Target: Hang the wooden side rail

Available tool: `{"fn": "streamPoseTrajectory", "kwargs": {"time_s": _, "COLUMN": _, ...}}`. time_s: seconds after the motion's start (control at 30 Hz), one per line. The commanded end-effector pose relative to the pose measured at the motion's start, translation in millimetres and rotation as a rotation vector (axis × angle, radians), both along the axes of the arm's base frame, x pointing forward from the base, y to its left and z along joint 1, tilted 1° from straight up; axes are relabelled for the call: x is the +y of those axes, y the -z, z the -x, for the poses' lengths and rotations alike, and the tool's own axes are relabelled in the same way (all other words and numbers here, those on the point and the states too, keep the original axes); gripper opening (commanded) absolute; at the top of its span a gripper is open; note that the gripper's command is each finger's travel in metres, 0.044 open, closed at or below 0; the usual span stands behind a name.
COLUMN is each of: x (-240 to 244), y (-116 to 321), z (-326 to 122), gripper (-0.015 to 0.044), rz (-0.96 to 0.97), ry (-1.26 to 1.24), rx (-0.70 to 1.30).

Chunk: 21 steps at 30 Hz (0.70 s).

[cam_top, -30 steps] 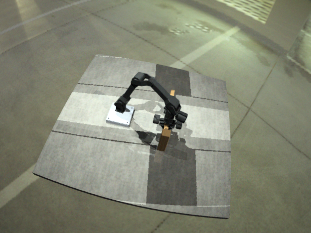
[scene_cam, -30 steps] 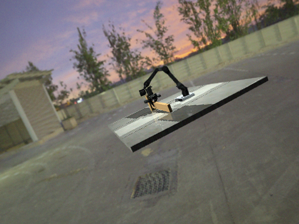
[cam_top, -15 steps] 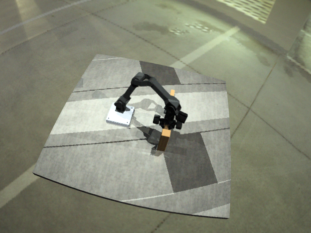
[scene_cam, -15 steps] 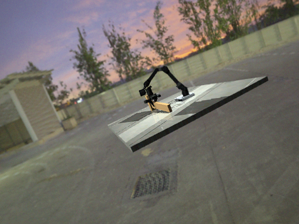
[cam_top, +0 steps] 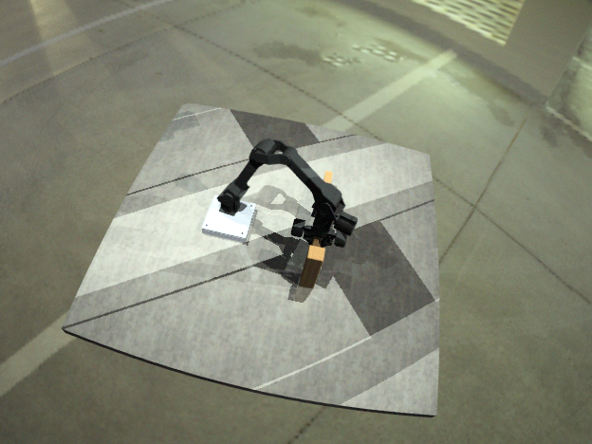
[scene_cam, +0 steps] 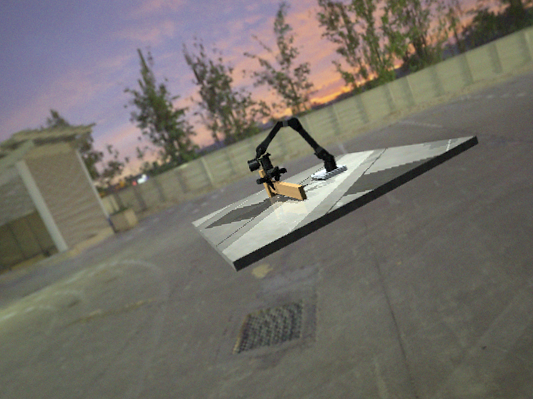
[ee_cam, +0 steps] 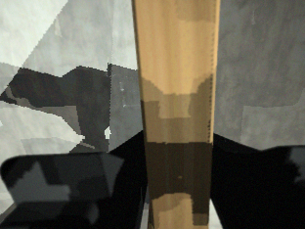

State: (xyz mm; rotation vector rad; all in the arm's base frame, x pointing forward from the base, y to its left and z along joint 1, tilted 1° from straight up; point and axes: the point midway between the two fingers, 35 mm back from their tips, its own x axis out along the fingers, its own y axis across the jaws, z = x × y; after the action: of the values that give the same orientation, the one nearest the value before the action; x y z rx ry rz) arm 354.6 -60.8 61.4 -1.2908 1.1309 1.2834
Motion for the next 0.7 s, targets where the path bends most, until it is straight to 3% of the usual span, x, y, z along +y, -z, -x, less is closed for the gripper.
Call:
{"fn": "streamPoseTrajectory", "kwargs": {"time_s": 0.0, "x": -1.8, "y": -3.1, "z": -2.9, "gripper": 0.0000, "rz": 0.004, "ry": -0.004, "rx": -0.011}}
{"fn": "streamPoseTrajectory", "kwargs": {"time_s": 0.67, "x": -3.9, "y": -3.0, "z": -2.9, "gripper": 0.0000, "rz": 0.004, "ry": -0.004, "rx": -0.011}}
